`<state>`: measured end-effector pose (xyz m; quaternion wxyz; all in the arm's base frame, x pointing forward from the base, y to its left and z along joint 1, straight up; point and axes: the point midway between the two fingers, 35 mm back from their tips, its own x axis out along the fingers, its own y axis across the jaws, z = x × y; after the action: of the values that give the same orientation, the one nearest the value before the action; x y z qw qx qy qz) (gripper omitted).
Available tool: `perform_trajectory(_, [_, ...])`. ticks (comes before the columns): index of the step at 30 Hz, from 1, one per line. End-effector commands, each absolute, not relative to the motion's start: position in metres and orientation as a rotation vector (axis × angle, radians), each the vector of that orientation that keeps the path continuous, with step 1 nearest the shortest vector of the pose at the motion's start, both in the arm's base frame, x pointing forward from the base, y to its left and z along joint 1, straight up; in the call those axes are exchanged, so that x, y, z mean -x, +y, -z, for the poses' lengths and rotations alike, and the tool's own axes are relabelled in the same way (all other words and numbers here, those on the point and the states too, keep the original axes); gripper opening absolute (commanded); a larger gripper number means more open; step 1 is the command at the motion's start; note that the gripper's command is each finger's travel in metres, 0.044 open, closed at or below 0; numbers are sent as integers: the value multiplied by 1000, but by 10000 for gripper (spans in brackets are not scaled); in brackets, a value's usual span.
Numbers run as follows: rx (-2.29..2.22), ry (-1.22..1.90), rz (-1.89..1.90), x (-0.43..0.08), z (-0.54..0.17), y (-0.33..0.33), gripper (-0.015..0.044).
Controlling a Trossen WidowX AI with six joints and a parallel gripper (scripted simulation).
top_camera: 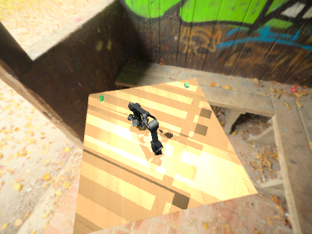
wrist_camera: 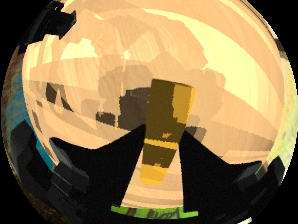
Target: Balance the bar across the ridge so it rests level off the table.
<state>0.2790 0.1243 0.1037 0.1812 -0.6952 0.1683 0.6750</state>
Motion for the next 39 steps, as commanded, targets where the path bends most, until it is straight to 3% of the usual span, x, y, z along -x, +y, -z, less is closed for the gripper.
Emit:
perform_trajectory(1, [1961,471,-1912,-279,-102,125,0])
perform_trajectory(39, [1961,471,-1912,-279,-99,125,0])
